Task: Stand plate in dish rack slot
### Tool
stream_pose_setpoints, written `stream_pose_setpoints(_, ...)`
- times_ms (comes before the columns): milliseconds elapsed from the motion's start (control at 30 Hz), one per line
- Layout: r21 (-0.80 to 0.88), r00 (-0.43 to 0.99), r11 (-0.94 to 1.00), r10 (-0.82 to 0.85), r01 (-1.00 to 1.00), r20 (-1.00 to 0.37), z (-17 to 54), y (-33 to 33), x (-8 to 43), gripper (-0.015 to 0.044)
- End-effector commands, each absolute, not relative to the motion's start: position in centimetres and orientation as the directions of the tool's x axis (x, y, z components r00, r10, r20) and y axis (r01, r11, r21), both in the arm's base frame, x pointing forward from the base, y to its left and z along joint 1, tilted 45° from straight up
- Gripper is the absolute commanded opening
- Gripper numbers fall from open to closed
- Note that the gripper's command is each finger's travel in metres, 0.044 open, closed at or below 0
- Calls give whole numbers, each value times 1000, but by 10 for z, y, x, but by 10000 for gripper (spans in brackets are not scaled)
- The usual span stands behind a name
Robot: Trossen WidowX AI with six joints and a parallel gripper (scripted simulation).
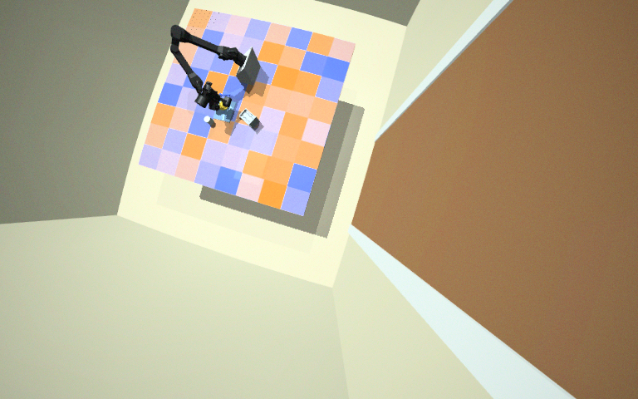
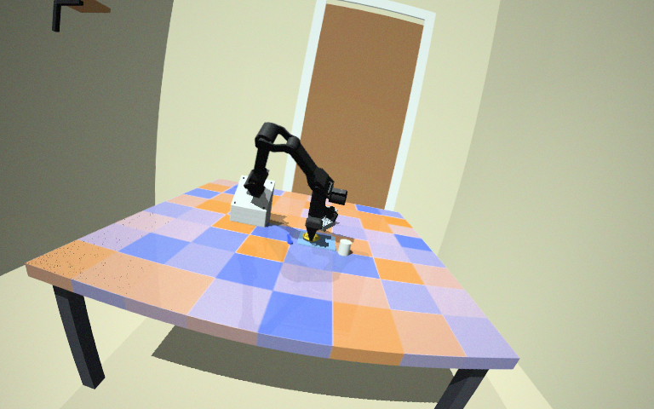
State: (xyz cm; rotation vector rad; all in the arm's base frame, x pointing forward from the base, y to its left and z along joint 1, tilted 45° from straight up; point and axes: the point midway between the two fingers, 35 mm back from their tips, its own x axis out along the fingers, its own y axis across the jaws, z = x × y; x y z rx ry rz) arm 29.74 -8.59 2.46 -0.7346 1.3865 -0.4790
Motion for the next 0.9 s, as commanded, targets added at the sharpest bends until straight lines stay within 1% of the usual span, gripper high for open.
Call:
stream_pose_setpoints(0, -709, 144, 696, -694, -117, -705, 19, -91, 297, 400)
stream_pose_setpoints(100, -709, 144, 695, -694, -117, -705, 17, -93, 297, 400)
stream_pose_setpoints(167, -709, 144, 695, -694, -117, -705, 17, -93, 297, 387)
stream_pose_setpoints(367, -709, 144, 695, -694, -117, -705, 17, -93, 297, 387)
stream_pose_setpoints(767, -709, 144, 695, -694, -117, -705, 17, -93, 297, 307)
stream_pose_setpoints(867, -708, 145, 697, -693, -117, -706, 19, -90, 298, 228)
